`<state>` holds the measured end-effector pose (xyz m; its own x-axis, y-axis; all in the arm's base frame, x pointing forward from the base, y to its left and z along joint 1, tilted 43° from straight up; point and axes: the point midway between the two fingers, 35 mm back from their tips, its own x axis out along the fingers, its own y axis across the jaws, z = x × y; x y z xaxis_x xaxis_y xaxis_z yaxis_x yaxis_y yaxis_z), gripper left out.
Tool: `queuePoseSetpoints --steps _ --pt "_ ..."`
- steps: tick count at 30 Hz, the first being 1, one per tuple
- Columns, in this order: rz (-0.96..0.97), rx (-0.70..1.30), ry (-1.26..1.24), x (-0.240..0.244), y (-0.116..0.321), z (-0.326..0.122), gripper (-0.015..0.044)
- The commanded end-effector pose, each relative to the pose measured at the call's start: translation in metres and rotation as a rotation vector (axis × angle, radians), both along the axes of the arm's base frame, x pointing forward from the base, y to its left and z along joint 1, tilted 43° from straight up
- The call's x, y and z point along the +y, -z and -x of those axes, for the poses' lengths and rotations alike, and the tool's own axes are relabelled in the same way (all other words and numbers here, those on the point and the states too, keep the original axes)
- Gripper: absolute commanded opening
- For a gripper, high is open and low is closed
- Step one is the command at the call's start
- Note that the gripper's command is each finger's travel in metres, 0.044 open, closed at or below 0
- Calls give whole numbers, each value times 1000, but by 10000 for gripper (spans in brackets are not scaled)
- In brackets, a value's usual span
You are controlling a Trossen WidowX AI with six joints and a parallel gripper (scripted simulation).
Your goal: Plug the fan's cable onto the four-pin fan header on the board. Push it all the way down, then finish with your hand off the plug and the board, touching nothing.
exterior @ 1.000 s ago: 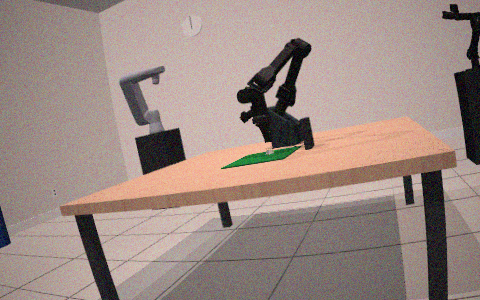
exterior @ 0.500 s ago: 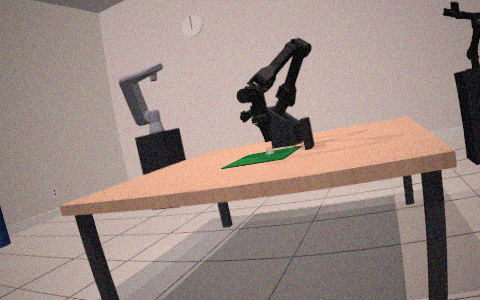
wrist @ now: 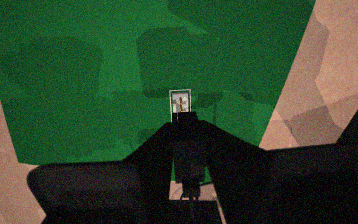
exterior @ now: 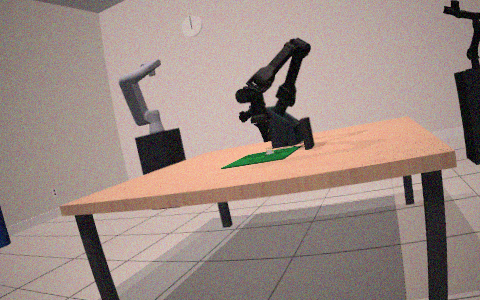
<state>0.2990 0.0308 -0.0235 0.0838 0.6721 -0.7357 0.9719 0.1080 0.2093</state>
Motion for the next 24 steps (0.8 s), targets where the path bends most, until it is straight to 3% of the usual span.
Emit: queuePoseSetpoints --steps 1,24 --pt "-1 1 -3 0 1 -1 0" --pt "-2 4 -1 15 18 -2 0"
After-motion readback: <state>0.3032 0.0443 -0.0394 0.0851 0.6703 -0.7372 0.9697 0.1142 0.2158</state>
